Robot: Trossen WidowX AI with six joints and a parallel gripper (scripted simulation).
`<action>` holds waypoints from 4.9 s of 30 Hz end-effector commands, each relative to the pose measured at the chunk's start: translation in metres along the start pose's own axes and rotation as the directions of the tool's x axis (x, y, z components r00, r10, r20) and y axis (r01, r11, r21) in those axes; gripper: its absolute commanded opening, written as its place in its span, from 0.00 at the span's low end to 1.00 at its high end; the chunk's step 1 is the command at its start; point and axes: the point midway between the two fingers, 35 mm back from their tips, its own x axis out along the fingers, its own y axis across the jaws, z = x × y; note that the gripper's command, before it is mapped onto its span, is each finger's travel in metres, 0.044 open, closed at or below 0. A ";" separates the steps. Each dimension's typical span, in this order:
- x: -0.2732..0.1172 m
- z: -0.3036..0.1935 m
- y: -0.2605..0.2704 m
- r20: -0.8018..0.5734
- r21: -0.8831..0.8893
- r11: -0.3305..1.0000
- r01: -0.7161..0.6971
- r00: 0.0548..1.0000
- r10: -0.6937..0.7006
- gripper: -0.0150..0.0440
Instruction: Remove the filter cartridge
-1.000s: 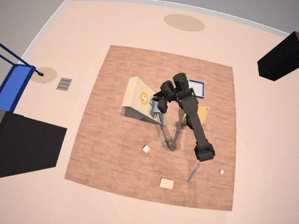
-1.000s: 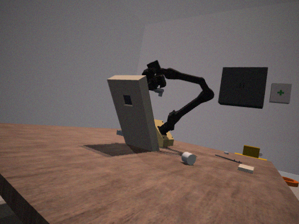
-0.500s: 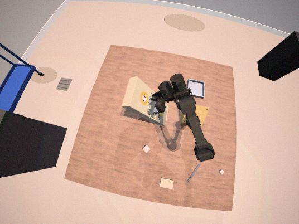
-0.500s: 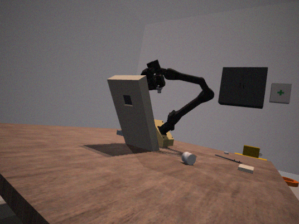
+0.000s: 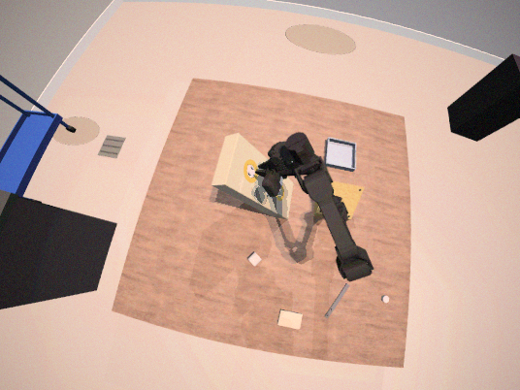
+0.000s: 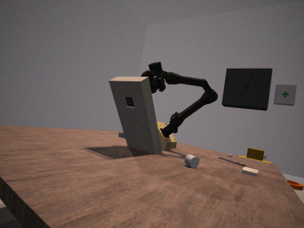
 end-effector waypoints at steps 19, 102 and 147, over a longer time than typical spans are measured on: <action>0.022 -0.005 0.000 0.002 0.010 1.000 -0.006 1.000 0.006 0.43; 0.040 -0.004 0.001 0.003 0.010 1.000 -0.007 1.000 0.007 0.43; 0.047 -0.004 0.001 0.003 0.806 0.592 -0.007 1.000 0.007 0.25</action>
